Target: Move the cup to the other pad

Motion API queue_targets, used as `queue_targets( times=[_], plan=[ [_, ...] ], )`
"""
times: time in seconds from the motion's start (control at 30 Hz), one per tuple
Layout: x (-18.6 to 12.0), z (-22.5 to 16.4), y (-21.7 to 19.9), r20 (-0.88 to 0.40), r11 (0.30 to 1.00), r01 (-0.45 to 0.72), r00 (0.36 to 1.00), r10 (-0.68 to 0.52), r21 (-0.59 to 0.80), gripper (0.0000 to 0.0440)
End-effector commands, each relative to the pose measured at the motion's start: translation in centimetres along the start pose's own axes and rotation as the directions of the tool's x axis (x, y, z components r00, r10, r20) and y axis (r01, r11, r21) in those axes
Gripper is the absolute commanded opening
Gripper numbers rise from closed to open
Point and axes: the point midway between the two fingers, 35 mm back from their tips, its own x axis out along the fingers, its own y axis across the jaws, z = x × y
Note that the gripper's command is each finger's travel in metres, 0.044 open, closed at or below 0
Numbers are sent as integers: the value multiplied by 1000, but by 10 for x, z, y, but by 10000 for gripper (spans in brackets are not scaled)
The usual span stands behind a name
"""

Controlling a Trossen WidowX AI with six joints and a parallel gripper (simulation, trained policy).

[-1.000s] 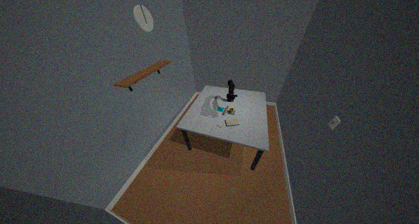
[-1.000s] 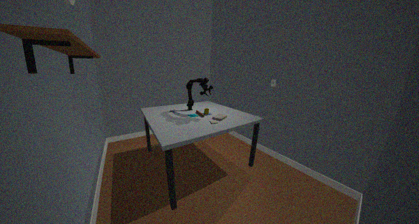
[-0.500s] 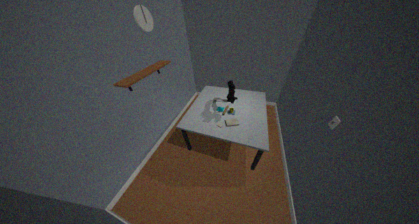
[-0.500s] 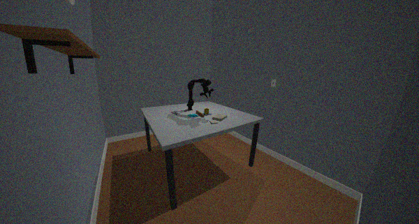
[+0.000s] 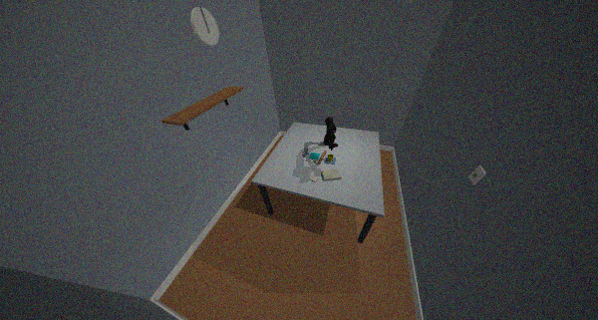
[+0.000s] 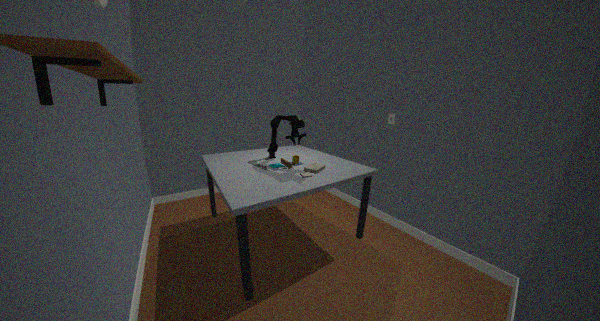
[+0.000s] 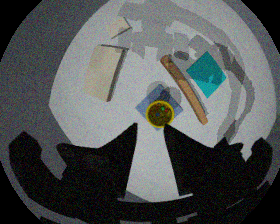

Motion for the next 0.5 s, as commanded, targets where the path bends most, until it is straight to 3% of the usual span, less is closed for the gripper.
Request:
queue_targets(
  times=[0.0, 0.47],
  plan=[
    [9, -2, -6, -18, 998, 60, 998, -60, 9, 158],
    [44, -12, -30, -72, 967, 253, 966, -250, 38, 169]
  ],
)
